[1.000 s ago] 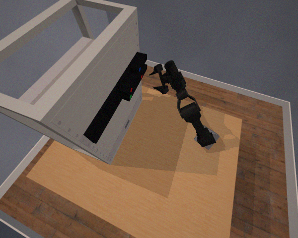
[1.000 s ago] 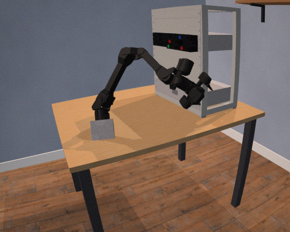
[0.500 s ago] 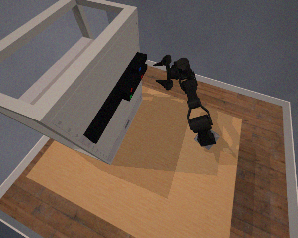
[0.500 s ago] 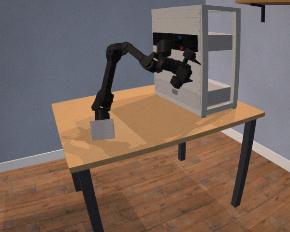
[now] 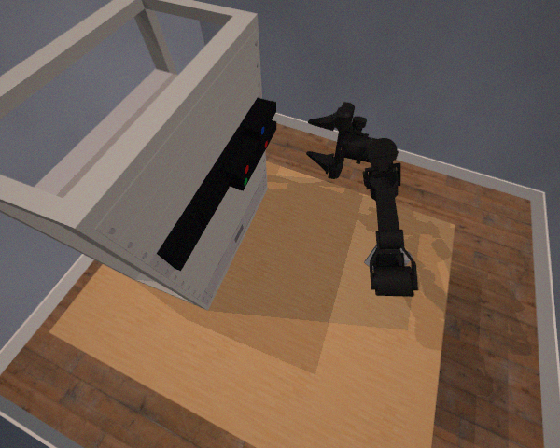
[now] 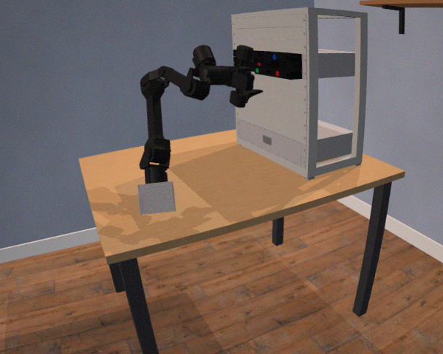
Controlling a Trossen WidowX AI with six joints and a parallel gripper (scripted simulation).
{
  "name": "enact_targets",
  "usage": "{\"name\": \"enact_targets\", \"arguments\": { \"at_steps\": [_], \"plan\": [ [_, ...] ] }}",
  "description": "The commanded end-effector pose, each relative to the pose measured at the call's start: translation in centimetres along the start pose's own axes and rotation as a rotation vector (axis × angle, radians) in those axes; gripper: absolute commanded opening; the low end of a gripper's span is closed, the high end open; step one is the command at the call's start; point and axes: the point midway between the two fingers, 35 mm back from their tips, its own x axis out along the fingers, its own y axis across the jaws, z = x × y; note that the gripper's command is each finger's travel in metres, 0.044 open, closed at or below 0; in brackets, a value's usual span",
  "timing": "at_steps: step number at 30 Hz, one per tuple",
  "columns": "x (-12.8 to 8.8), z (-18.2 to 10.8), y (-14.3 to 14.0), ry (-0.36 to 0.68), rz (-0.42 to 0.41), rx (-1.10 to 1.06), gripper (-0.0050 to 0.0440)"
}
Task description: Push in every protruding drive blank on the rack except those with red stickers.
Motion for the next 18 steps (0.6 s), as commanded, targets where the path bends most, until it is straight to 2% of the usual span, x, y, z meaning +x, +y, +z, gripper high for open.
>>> {"name": "enact_targets", "arguments": {
  "at_steps": [1, 5, 18],
  "plan": [
    [-2.8, -3.2, 0.6, 0.025, 0.051, -0.038, 0.0440],
    [-4.8, -5.7, 0.5, 0.031, 0.080, -0.082, 0.0440],
    [-7.3, -9.2, -0.5, 0.030, 0.111, -0.150, 0.0440]
  ]
}}
